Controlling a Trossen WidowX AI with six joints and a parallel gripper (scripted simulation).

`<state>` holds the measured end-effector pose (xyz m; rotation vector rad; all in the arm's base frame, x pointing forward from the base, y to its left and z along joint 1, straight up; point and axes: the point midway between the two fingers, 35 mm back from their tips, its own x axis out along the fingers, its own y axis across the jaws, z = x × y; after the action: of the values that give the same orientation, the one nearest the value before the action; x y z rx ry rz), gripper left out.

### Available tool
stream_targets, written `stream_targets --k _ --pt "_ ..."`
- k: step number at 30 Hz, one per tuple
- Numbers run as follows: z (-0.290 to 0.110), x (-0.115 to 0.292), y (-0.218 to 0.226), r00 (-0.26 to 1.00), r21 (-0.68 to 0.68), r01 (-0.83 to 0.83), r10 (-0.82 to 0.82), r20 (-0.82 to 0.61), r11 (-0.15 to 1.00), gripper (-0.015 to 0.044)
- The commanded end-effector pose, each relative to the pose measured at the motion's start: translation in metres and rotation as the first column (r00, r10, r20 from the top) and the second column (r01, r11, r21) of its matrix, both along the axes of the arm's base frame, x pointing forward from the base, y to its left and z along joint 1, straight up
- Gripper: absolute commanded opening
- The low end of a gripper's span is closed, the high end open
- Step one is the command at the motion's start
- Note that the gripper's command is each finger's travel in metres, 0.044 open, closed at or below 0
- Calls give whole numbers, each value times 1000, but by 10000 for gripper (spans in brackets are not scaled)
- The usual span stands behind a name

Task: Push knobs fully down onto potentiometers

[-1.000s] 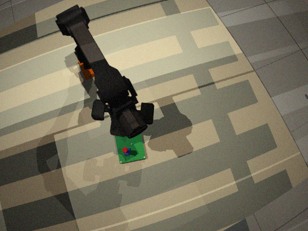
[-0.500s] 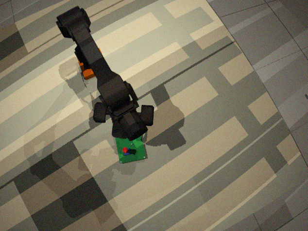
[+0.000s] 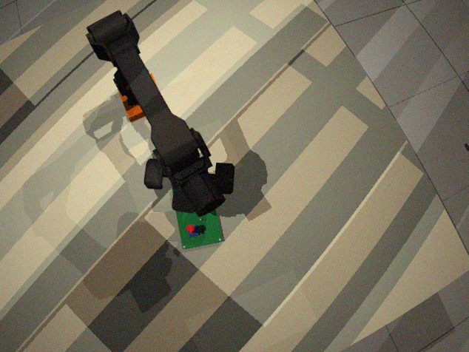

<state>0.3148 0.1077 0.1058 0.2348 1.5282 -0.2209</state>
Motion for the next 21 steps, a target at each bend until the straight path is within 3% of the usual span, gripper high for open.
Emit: stream_targets --k 1,21 --pt "-5 -1 0 1000 2 -6 6 -5 1000 0" --pt "-7 -1 0 1000 2 -6 6 -5 1000 0"
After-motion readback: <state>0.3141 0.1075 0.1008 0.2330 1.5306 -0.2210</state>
